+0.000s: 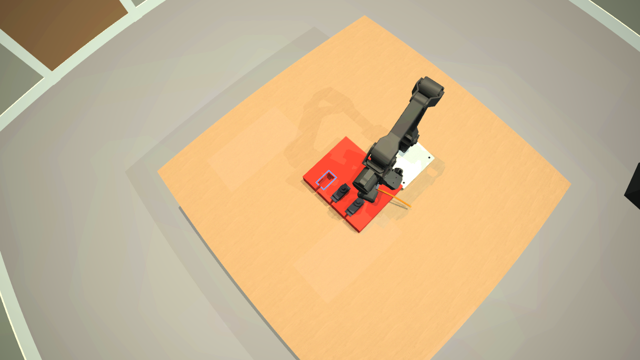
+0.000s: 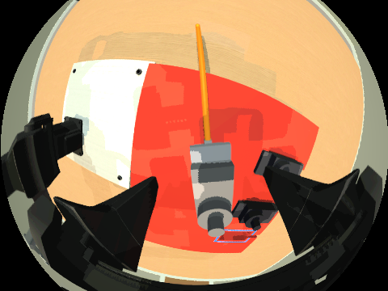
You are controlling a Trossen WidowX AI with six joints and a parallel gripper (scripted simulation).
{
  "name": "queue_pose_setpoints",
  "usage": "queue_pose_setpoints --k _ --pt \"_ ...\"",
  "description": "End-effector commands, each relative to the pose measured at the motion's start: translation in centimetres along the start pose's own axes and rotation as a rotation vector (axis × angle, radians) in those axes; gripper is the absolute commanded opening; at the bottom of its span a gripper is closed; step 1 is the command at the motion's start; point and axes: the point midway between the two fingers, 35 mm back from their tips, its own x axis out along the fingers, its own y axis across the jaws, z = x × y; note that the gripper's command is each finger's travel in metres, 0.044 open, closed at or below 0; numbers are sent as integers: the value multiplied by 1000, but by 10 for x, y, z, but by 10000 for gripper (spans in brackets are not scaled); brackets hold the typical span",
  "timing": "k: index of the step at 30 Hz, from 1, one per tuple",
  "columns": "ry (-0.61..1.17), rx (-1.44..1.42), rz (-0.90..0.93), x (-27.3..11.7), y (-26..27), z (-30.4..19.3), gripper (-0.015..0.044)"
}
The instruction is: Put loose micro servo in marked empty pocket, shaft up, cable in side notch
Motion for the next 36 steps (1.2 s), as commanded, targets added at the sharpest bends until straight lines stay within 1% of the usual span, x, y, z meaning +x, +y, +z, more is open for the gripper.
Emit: queue_pose_setpoints --k 1,10,16,19,26,36 --pt "3 0 1 2 0 0 361" --pt "3 0 1 2 0 0 125" --pt "3 0 1 2 0 0 85" --pt "3 0 1 -2 0 -1 6" --pt "3 0 1 -27 4 0 0" --pt "3 0 2 -28 6 0 0"
